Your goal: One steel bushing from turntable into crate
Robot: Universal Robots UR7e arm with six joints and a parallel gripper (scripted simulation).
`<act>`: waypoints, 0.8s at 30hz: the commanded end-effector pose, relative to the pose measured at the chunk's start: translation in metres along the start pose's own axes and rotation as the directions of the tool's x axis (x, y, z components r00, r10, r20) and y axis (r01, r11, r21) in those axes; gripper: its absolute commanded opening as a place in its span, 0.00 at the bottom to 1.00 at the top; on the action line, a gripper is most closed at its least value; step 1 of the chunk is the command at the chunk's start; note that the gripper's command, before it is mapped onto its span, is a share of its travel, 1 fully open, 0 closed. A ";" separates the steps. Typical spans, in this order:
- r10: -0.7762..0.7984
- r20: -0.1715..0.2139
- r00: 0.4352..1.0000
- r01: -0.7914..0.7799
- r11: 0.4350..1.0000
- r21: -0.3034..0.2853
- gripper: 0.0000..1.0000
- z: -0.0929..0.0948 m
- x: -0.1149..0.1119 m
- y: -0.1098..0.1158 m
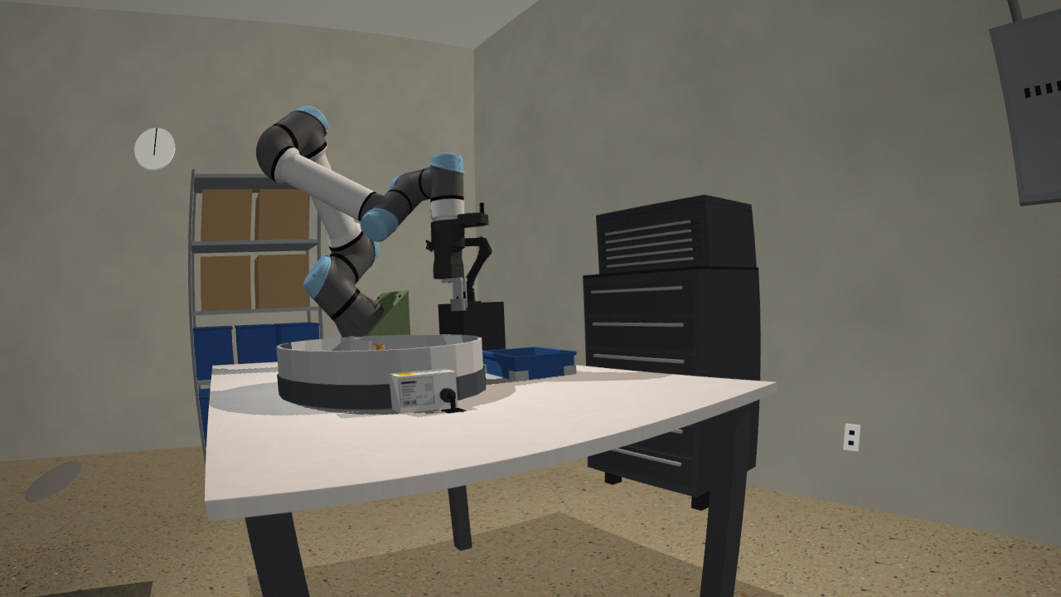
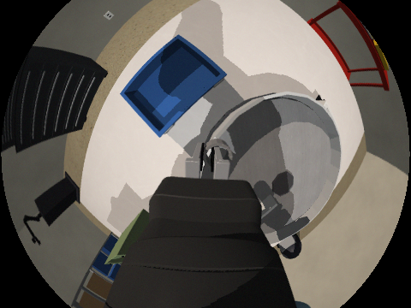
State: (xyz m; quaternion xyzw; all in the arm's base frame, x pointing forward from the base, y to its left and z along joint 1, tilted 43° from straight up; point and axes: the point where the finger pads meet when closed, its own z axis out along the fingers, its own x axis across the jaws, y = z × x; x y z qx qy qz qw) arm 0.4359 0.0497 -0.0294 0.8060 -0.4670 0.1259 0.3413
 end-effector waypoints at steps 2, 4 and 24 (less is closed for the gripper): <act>0.001 -0.001 1.000 -0.001 1.000 -0.001 0.00 0.000 -0.004 -0.015; 0.001 -0.001 1.000 -0.001 1.000 -0.001 0.00 0.000 -0.004 -0.015; 0.001 0.000 1.000 -0.001 1.000 -0.001 0.00 0.000 -0.022 -0.069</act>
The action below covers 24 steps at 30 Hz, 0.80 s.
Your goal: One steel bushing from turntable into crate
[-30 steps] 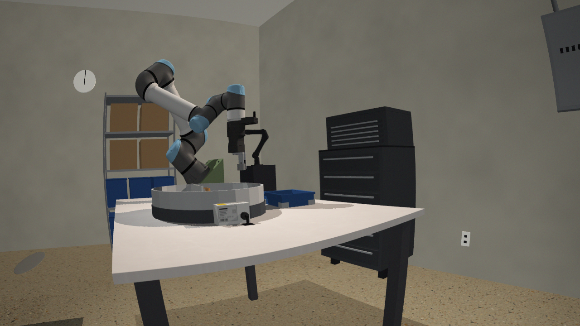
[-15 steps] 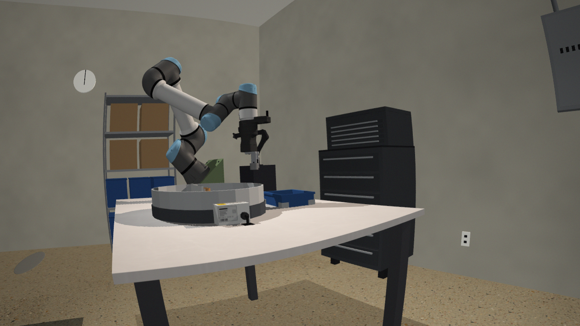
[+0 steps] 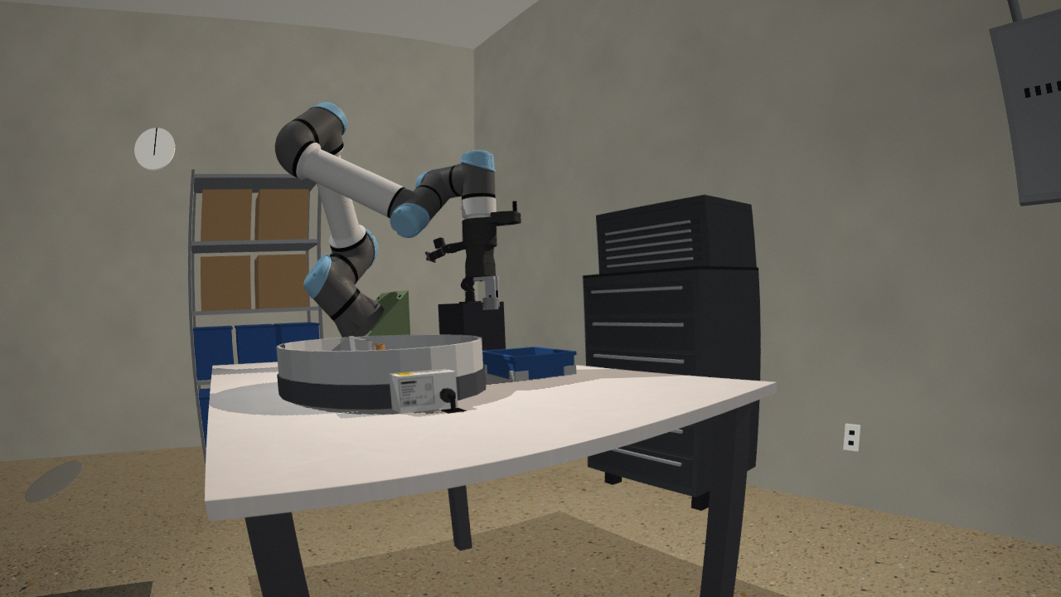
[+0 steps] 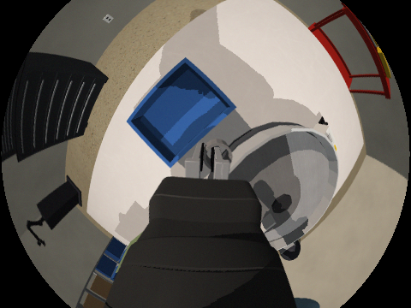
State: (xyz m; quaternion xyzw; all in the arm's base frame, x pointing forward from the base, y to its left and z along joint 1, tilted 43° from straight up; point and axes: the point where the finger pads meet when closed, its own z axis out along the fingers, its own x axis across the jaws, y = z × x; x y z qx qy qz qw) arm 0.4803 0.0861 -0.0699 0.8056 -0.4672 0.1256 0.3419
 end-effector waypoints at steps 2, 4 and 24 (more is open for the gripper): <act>0.000 0.000 1.000 0.000 1.000 0.001 0.00 -0.001 -0.004 -0.012; 0.000 0.000 1.000 0.000 1.000 0.001 0.00 -0.001 -0.011 -0.034; 0.001 0.000 1.000 -0.001 1.000 0.001 0.00 0.029 -0.019 -0.058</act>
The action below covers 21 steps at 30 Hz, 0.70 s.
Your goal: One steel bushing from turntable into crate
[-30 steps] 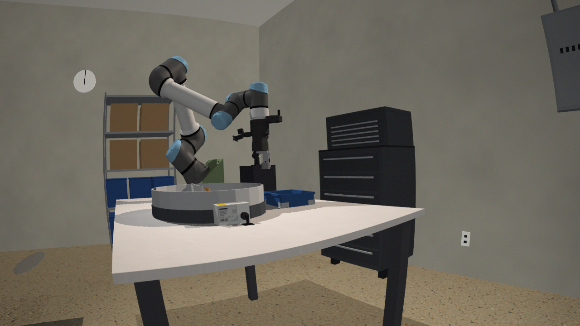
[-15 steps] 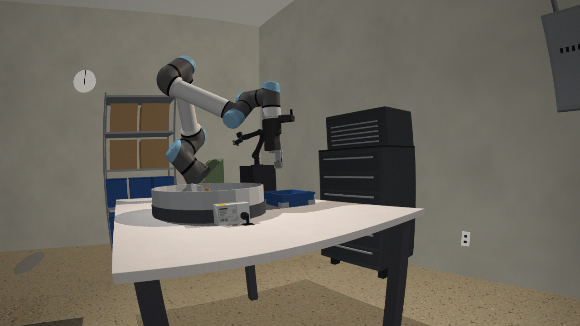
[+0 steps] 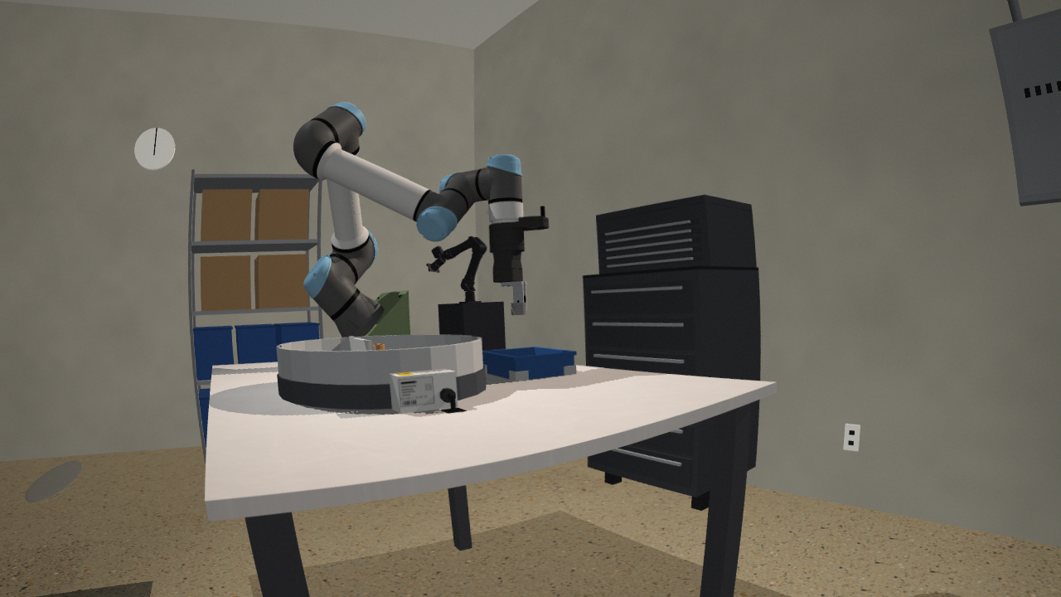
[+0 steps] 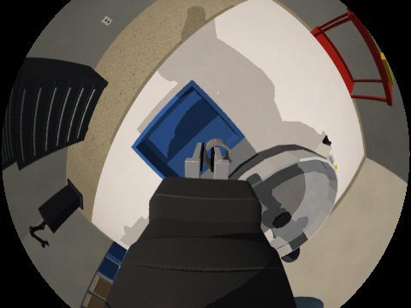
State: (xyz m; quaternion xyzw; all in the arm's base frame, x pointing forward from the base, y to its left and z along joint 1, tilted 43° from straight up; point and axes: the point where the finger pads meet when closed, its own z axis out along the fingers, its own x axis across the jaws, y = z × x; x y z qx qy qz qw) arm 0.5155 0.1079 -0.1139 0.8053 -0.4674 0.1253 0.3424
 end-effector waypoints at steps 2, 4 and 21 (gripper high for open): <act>0.000 0.000 1.000 0.000 1.000 0.002 0.00 0.015 0.000 -0.002; 0.000 0.000 1.000 0.000 1.000 0.002 0.00 0.015 0.000 -0.002; 0.001 0.000 1.000 -0.001 1.000 0.001 0.00 0.044 -0.001 -0.005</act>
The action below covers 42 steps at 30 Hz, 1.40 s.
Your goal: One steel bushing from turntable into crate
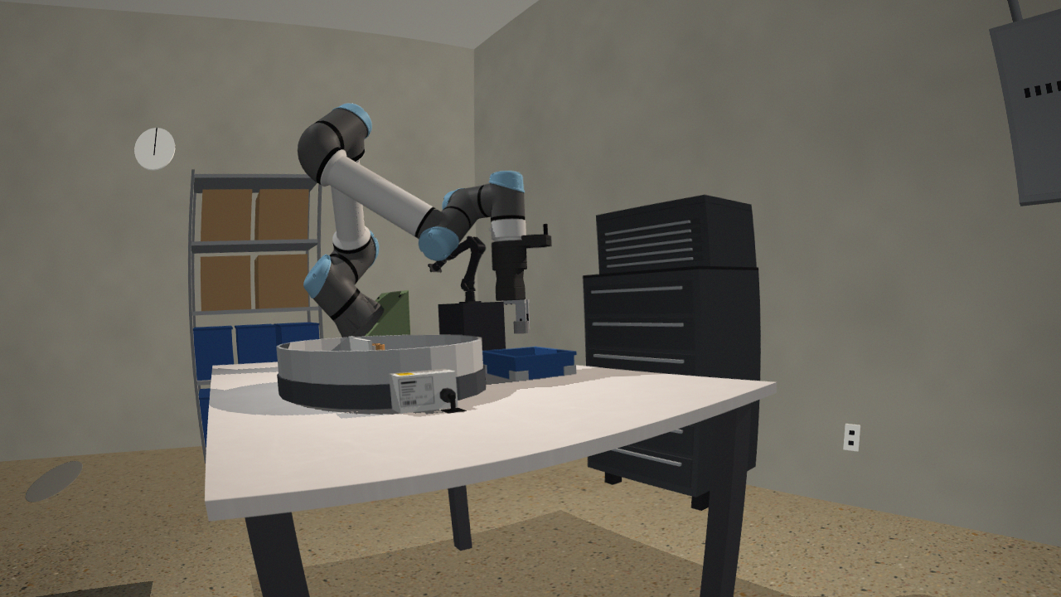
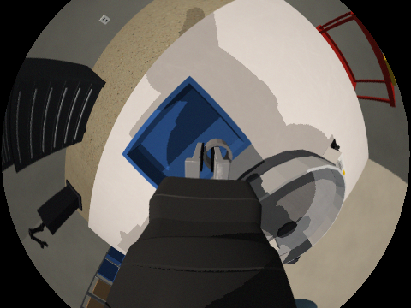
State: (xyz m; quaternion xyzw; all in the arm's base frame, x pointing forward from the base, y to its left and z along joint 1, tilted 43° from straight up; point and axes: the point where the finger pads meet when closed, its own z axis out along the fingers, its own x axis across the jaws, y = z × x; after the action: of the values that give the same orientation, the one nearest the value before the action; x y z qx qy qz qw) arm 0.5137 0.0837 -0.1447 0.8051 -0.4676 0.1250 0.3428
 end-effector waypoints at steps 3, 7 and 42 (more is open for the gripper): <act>0.000 -0.001 1.000 0.000 1.000 0.003 0.00 0.005 0.000 -0.001; 0.000 -0.001 1.000 0.000 1.000 0.003 0.00 0.005 0.000 -0.001; 0.001 -0.001 1.000 -0.001 1.000 0.002 0.00 0.037 0.000 -0.005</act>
State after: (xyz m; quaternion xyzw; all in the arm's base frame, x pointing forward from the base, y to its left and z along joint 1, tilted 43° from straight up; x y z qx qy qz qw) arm 0.5126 0.0617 -0.1730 0.8052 -0.4676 0.1254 0.3425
